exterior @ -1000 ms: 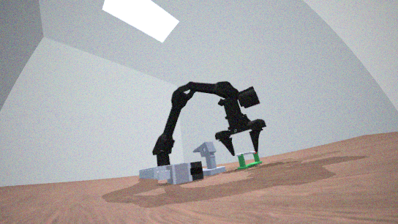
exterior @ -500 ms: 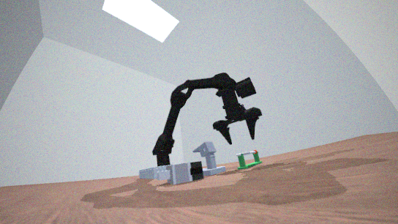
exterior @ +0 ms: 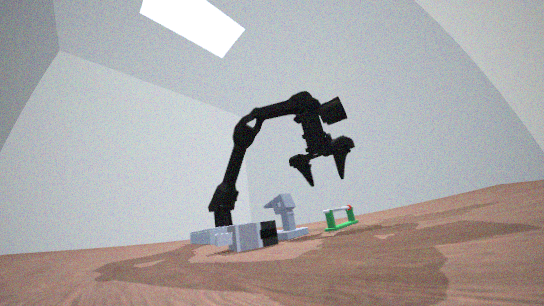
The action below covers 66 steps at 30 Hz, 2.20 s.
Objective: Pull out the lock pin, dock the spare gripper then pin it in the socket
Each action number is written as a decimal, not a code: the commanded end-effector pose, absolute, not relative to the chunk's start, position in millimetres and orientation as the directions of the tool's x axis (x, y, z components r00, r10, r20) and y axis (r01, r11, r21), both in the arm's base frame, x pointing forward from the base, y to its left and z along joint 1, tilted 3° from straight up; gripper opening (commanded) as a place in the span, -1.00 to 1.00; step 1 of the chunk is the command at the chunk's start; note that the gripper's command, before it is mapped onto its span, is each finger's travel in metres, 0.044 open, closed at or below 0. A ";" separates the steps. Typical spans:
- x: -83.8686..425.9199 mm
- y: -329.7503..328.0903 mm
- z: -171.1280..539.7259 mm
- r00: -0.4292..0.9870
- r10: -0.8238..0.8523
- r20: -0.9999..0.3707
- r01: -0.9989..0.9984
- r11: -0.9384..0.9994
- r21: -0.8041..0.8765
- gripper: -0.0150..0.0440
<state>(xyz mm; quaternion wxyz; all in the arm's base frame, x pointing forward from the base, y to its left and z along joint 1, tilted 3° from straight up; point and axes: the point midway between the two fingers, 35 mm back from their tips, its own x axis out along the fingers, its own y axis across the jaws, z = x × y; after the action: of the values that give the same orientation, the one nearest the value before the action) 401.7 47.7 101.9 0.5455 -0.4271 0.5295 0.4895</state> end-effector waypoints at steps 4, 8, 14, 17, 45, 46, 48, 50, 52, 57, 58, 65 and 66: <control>404.2 48.7 134.1 -0.029 0.083 -0.996 -0.987 0.156 0.042 1.00; 402.9 49.0 151.4 -0.028 0.083 -0.996 -0.987 0.156 0.041 1.00; 396.7 18.8 137.1 -0.032 -0.005 -0.999 -0.805 0.593 0.023 1.00; 390.4 -0.9 133.4 -0.041 -0.063 -0.997 -0.579 0.815 -0.028 1.00; 306.3 -140.7 117.7 -0.207 -0.487 -0.849 0.921 -0.390 -0.002 1.00; 306.3 -140.7 117.7 -0.207 -0.487 -0.849 0.921 -0.390 -0.002 1.00; 306.3 -140.7 117.7 -0.207 -0.487 -0.849 0.921 -0.390 -0.002 1.00; 306.3 -140.7 117.7 -0.207 -0.487 -0.849 0.921 -0.390 -0.002 1.00; 306.3 -140.7 117.7 -0.207 -0.487 -0.849 0.921 -0.390 -0.002 1.00; 306.3 -140.7 117.7 -0.207 -0.487 -0.849 0.921 -0.390 -0.002 1.00; 306.3 -140.7 117.7 -0.207 -0.487 -0.849 0.921 -0.390 -0.002 1.00; 307.9 -141.3 95.0 -0.207 -0.487 -0.849 0.921 -0.390 -0.002 1.00; 308.1 -141.4 87.8 -0.207 -0.487 -0.849 0.921 -0.390 -0.002 1.00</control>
<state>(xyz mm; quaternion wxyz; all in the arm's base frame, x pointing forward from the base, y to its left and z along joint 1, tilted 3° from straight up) 309.9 -141.0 103.9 -0.4867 -0.4085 -0.2671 0.7245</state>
